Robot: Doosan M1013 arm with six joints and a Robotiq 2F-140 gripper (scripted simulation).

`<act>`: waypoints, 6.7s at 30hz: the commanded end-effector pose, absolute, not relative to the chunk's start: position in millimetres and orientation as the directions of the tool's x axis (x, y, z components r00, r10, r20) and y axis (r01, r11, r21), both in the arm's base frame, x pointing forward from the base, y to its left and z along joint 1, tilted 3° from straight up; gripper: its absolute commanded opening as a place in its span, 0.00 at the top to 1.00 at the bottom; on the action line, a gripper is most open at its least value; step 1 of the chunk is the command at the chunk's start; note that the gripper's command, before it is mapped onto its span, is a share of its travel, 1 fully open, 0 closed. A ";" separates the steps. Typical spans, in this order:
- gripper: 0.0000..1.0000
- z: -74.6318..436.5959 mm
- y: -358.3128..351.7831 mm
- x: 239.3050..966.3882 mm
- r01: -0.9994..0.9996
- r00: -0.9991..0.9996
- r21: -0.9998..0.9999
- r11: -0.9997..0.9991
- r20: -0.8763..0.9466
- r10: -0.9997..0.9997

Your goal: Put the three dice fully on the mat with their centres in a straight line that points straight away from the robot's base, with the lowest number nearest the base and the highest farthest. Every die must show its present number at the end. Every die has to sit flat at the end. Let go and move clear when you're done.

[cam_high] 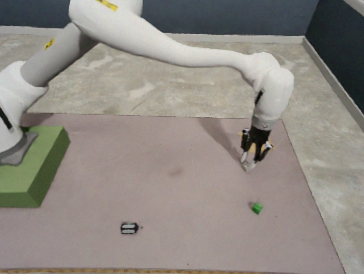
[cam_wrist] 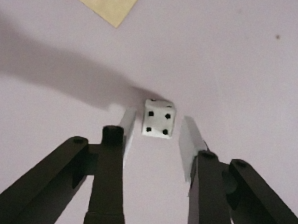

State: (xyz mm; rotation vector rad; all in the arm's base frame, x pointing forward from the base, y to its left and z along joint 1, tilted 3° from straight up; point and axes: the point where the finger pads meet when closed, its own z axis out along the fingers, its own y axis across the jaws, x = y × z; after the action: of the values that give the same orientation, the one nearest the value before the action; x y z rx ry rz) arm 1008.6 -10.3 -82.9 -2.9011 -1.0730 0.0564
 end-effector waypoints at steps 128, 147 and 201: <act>0.76 -117.5 -9.0 1008.3 0.649 0.759 -0.057 -0.758 -0.016 0.651; 0.76 -117.5 -9.0 1008.3 0.649 0.759 -0.057 -0.758 -0.016 0.651; 0.76 -13.4 84.0 1068.4 0.376 0.925 -0.049 -0.925 -0.033 0.378</act>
State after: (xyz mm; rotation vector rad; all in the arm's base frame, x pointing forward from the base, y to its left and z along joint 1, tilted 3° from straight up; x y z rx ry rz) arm 1052.2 58.8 -15.8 -3.0051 -0.7366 0.0378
